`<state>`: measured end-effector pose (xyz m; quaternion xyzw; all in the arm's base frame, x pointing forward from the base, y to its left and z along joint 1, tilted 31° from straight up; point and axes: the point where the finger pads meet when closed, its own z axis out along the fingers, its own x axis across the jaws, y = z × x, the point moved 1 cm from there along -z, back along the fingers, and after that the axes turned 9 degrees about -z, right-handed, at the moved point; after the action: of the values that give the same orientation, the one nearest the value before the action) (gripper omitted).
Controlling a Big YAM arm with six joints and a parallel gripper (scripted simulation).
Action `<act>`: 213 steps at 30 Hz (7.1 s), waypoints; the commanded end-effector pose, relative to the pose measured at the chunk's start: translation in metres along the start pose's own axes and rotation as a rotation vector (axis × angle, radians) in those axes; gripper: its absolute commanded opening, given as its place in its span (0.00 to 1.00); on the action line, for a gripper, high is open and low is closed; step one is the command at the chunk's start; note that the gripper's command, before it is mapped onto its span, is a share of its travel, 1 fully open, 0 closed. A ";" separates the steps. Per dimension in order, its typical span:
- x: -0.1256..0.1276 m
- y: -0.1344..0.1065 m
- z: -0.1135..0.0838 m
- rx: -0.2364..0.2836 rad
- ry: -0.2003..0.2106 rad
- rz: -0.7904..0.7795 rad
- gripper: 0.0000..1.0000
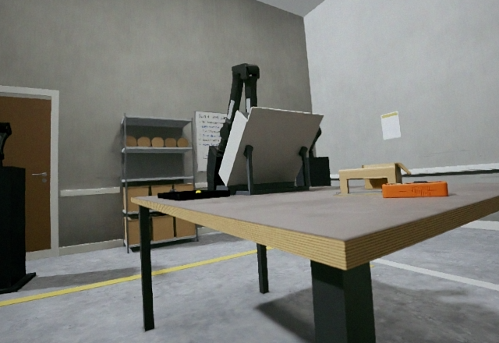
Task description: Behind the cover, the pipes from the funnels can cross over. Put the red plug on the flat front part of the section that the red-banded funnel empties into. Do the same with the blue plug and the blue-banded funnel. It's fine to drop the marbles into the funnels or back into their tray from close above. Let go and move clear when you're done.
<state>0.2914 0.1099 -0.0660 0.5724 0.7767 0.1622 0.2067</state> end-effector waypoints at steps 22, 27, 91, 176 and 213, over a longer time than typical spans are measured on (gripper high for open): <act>0.002 -0.004 -0.018 0.003 0.004 -0.001 0.59; 0.002 -0.003 -0.022 0.000 0.004 0.000 0.59; 0.003 0.016 -0.123 -0.028 0.009 0.009 0.59; -0.077 0.001 -0.271 -0.010 0.001 -0.003 0.59; -0.077 0.001 -0.271 -0.010 0.001 -0.003 0.59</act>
<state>0.1721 0.0317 0.1702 0.5729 0.7764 0.1623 0.2066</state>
